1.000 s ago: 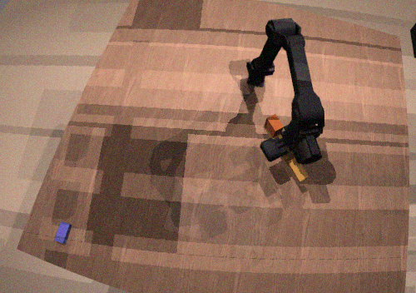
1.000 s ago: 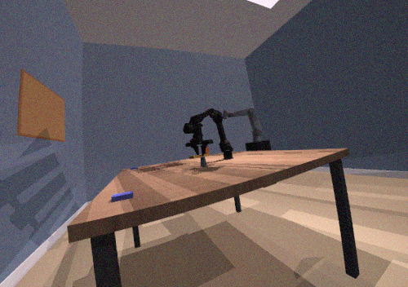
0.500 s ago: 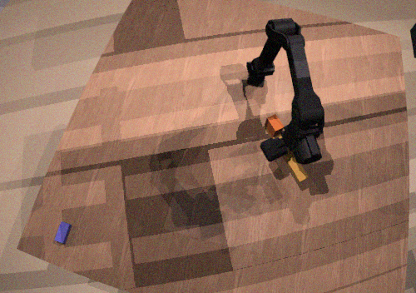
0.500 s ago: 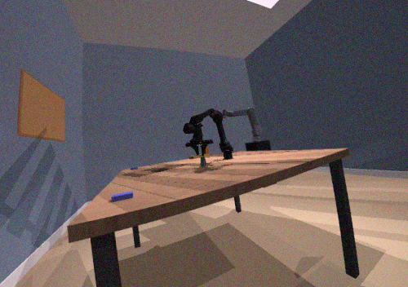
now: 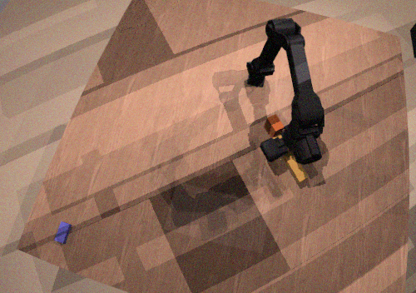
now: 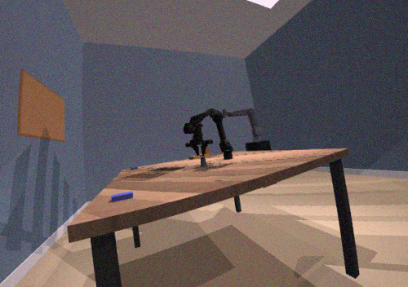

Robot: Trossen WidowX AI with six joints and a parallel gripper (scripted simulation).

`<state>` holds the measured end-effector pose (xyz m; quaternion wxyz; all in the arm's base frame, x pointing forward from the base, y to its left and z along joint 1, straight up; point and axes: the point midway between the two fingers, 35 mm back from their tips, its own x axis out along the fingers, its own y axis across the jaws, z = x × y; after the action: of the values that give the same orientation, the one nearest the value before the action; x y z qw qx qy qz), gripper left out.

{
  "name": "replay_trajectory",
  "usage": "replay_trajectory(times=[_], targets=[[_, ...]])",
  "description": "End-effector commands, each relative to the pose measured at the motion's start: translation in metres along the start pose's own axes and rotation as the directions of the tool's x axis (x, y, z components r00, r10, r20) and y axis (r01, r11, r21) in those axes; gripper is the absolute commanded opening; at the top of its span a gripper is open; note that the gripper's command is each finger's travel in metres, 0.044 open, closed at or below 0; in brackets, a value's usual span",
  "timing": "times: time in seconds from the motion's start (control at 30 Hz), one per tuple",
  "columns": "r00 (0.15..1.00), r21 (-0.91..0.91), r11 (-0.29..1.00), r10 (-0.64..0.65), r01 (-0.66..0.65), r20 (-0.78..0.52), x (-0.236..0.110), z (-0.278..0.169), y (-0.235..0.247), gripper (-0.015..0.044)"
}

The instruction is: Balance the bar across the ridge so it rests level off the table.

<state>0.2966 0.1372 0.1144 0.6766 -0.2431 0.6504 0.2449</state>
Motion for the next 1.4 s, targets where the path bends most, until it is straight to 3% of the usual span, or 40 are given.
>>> replay_trajectory(times=[0.0,1.37], targets=[[1.000,0.000,1.000,0.001,-0.001,-0.002,0.0031,0.0000,0.0002,0.0000],[1.000,0.000,1.000,0.001,-0.001,-0.002,0.0002,0.0007,0.0001,0.0000]])
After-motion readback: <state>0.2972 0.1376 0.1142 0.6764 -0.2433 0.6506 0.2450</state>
